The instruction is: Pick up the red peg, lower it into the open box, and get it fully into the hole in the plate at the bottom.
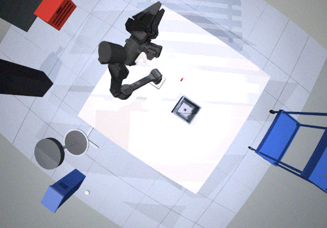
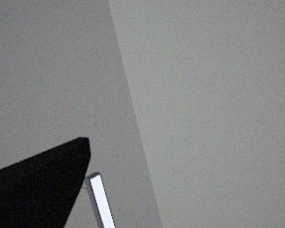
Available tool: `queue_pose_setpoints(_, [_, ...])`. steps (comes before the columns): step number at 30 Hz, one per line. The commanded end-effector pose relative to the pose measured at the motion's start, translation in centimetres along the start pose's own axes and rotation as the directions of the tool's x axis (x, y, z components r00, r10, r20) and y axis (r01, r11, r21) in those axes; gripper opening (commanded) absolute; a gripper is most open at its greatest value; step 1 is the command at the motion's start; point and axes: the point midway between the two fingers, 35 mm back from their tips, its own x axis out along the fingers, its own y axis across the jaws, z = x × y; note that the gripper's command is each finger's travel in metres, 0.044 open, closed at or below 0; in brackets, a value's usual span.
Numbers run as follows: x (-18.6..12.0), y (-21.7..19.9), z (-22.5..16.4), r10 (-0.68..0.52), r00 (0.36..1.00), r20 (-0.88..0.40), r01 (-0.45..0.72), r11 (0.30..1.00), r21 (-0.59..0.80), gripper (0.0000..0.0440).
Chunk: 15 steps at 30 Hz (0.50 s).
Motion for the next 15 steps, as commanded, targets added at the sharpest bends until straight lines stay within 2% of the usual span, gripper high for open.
queue_pose_setpoints(1, [1.8, -3.3, 2.5, -0.102, 0.989, 0.105, 0.101, 0.995, 0.011, 0.0440])
queue_pose_setpoints(7, [3.5, -8.0, 6.3, -0.242, 0.940, 0.242, 0.238, 0.970, 0.045, 0.0440])
queue_pose_setpoints(15, [4.3, -13.5, 11.7, -0.409, 0.815, 0.410, 0.381, 0.912, 0.152, 0.0440])
